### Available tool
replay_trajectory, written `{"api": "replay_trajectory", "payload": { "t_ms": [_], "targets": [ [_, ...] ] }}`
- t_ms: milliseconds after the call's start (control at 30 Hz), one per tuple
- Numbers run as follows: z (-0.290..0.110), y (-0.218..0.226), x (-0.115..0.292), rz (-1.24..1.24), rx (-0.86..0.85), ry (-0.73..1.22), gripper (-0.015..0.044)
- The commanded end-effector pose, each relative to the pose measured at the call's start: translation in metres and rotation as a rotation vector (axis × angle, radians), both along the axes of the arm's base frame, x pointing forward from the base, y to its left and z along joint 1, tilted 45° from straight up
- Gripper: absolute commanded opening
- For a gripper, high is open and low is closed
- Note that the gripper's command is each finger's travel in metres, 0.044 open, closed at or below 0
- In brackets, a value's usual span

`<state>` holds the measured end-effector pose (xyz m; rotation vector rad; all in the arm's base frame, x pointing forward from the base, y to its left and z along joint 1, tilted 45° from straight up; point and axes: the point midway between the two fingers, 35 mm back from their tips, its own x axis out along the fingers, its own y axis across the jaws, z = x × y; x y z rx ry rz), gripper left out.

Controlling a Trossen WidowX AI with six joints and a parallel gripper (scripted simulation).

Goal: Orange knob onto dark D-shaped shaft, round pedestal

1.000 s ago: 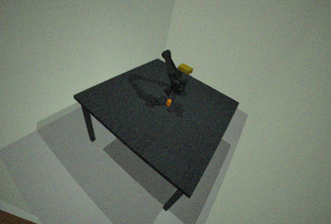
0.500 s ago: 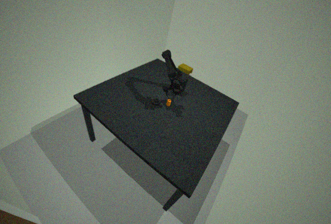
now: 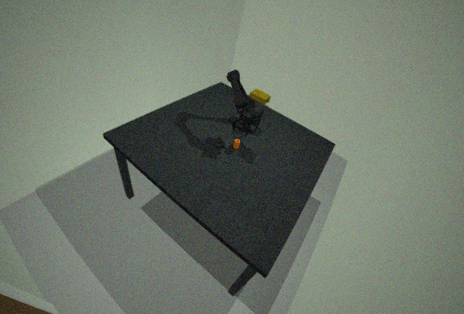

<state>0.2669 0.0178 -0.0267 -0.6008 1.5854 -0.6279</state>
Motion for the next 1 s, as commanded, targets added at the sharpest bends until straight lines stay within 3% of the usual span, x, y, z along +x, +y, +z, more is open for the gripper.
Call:
{"api": "replay_trajectory", "payload": {
  "t_ms": [0,367,967],
  "targets": [
    [0.0,0.0,0.0,-0.021,-0.005,-0.027,0.044],
    [-0.035,-0.032,-0.003,-0.021,-0.007,-0.027,0.044],
    [-0.054,-0.051,-0.004,-0.02,-0.005,-0.027,0.044]
  ]
}}
